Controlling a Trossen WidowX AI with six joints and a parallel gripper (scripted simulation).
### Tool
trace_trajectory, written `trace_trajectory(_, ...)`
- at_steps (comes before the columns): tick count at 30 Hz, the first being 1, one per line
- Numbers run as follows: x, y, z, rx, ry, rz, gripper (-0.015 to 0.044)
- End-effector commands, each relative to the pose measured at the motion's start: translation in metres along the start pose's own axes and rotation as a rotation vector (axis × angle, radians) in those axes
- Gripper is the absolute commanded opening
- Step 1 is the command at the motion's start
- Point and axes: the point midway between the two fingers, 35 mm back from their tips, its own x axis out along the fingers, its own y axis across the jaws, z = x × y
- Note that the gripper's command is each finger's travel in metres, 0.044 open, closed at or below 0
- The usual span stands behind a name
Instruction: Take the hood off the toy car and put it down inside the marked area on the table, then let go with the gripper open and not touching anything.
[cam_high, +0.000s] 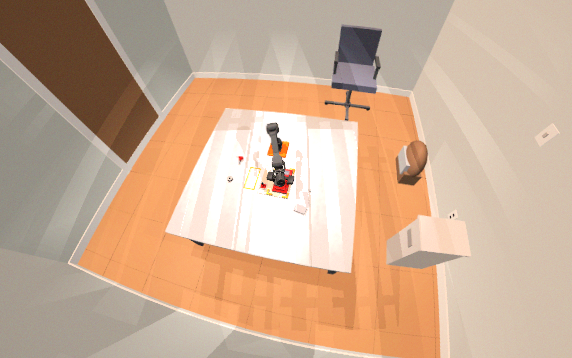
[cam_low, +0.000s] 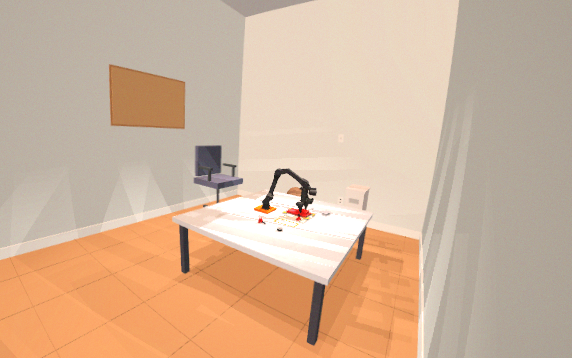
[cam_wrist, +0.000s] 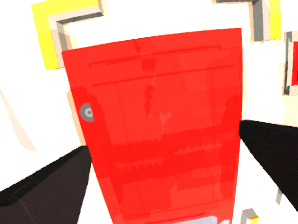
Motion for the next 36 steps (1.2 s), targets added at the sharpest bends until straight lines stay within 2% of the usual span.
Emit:
trace_trajectory(1, 0.006, -0.001, -0.002, -0.004, 0.011, -0.009, 0.044)
trace_trajectory(8, 0.006, -0.001, -0.002, -0.004, 0.011, -0.009, 0.044)
trace_trajectory(11, 0.003, 0.0, -0.001, 0.0, 0.004, -0.002, 0.0361)
trace_trajectory(21, 0.003, 0.0, -0.001, 0.0, 0.004, -0.002, 0.0295)
trace_trajectory(32, -0.003, 0.0, -0.001, 0.0, 0.004, -0.002, 0.0006)
trace_trajectory(36, -0.005, 0.0, -0.001, 0.0, 0.004, -0.002, 0.0)
